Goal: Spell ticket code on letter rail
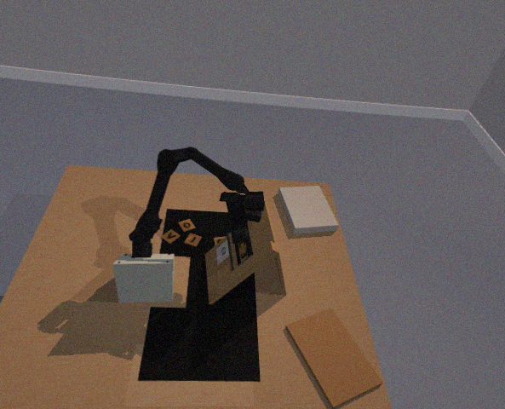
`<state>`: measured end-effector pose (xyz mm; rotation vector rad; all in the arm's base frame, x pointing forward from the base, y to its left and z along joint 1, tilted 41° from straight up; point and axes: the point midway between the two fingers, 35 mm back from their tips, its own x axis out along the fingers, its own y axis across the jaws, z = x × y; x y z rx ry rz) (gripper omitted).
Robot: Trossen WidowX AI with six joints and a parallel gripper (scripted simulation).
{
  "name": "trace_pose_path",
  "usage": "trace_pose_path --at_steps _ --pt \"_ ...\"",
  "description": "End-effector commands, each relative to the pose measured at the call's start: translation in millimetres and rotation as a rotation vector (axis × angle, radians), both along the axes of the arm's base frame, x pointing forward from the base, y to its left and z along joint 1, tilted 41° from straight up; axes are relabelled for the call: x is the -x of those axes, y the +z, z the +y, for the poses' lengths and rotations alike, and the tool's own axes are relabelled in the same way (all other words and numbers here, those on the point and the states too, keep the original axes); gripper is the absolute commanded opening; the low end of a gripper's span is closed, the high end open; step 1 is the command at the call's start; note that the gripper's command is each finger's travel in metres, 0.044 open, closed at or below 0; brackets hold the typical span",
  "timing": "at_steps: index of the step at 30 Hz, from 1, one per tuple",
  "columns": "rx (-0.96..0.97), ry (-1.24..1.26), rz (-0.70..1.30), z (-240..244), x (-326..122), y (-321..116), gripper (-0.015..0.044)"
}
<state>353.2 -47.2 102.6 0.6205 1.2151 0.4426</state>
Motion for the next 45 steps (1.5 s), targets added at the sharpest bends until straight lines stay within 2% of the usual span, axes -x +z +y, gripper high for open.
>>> trace_pose_path --at_steps 1,28,31,39,45 --pt "0.008 0.002 -0.001 -3 0 -2 0.0000" --pt "0.008 0.002 0.001 -9 27 10 0.0000" --pt "-0.011 -0.051 -0.053 -25 33 16 0.0079" --pt "-0.029 -0.310 -0.347 -87 96 39 0.0289" --pt "0.019 -0.453 -0.517 -108 134 48 0.0440"
